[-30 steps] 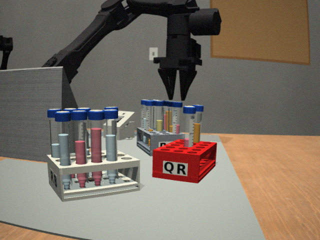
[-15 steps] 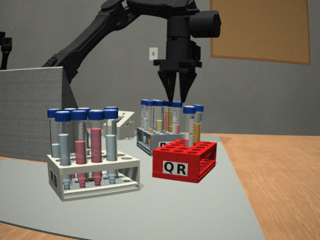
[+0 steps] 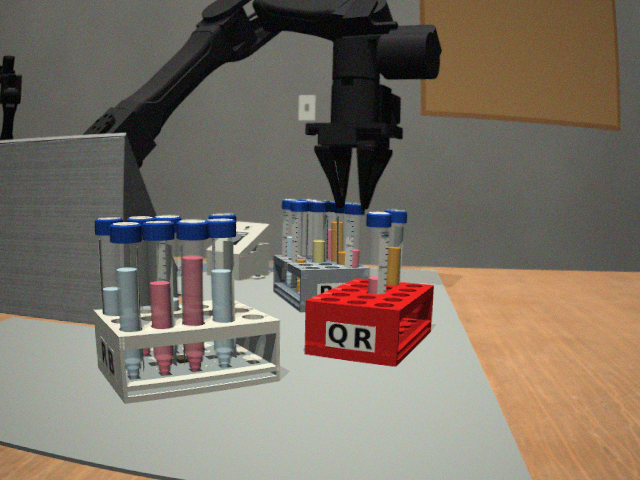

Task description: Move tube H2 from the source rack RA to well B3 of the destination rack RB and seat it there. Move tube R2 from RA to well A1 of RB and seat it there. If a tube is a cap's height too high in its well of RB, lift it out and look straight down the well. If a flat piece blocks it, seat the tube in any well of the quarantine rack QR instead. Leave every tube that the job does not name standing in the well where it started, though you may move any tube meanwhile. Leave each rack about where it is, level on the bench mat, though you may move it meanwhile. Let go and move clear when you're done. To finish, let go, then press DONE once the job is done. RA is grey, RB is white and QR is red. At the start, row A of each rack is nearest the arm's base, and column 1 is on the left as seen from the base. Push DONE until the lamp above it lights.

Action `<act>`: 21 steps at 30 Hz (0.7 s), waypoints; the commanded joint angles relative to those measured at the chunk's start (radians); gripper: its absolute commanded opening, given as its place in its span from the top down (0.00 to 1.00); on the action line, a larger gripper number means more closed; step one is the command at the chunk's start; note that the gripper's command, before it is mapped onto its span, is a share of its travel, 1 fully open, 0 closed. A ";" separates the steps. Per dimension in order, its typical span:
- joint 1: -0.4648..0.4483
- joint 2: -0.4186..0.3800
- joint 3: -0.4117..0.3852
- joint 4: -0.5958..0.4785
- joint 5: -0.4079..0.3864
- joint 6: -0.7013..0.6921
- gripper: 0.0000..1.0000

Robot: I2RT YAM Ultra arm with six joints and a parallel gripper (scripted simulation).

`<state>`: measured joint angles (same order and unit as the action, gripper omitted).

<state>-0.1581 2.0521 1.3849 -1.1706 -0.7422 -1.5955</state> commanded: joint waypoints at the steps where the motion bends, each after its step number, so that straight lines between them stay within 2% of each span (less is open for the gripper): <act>1: -0.001 -0.022 -0.001 0.019 -0.019 0.011 0.70; 6: -0.004 -0.020 -0.021 0.025 -0.019 0.014 0.70; 7: -0.004 -0.022 0.018 0.024 -0.020 0.015 0.70; 15: 0.002 -0.007 -0.007 0.023 -0.012 0.013 0.70; 16: 0.002 -0.007 -0.007 0.023 -0.012 0.013 1.00; 21: 0.002 -0.007 -0.007 0.023 -0.012 0.013 1.00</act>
<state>-0.1471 2.0518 1.3754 -1.1488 -0.7444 -1.5848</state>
